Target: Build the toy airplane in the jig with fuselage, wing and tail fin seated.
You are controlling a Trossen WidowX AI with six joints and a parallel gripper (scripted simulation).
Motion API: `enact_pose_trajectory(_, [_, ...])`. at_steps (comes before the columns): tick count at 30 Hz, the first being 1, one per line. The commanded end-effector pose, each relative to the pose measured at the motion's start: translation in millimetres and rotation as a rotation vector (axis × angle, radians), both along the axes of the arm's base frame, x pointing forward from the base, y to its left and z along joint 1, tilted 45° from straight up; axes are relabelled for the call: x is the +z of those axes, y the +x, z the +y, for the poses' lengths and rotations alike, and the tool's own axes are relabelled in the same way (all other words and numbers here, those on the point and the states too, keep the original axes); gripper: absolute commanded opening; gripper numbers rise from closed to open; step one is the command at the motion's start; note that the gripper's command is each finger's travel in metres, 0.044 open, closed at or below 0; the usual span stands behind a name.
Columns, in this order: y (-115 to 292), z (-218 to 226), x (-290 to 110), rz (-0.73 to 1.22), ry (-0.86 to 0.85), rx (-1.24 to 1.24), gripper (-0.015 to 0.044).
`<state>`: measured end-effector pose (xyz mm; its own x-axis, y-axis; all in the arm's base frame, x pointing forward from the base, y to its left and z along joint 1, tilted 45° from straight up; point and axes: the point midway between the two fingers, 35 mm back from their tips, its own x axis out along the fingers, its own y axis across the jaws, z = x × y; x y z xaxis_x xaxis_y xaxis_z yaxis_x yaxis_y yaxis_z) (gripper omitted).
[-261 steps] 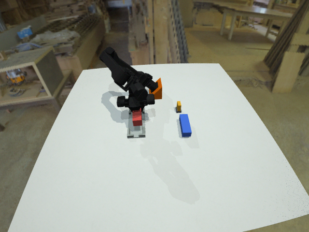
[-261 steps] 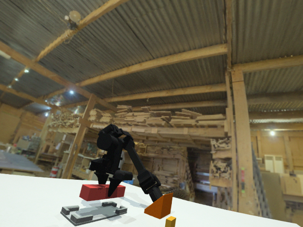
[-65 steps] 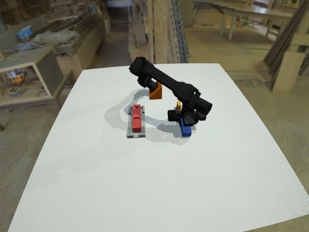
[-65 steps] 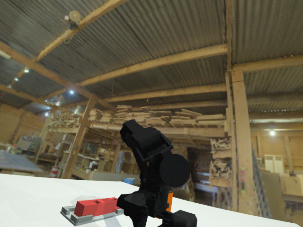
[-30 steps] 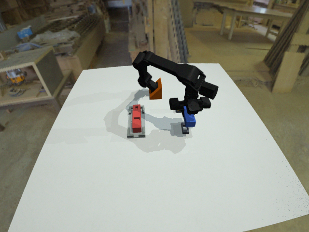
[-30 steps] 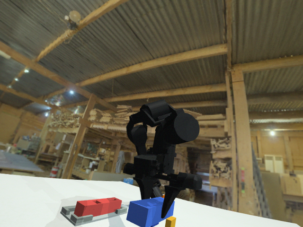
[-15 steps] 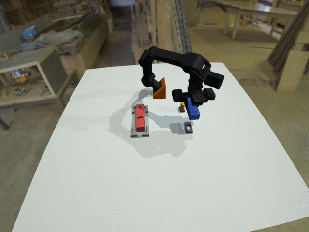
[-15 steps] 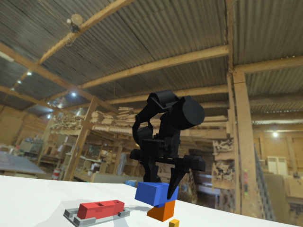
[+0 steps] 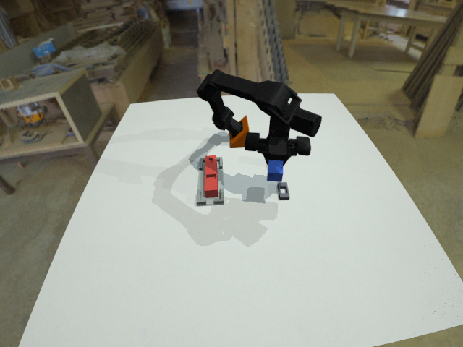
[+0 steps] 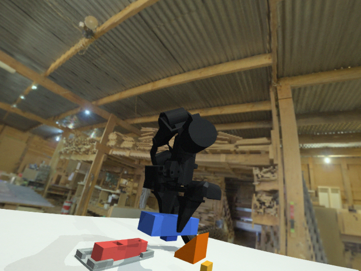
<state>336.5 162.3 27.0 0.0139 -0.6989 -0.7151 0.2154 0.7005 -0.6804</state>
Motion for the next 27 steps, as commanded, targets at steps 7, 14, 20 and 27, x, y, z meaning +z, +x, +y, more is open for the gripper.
enact_pose_trajectory(7, [0.6,-23.1,22.5,-0.127,0.010,-0.120,0.0000])
enact_pose_trajectory(14, [-0.5,-41.3,36.7,-0.215,0.014,-0.212,0.0000])
enact_pose_trajectory(20, [-2.7,-57.2,48.3,-0.292,0.017,-0.292,0.0000])
enact_pose_trajectory(27, [-6.8,-75.9,61.0,-0.383,0.020,-0.386,0.0000])
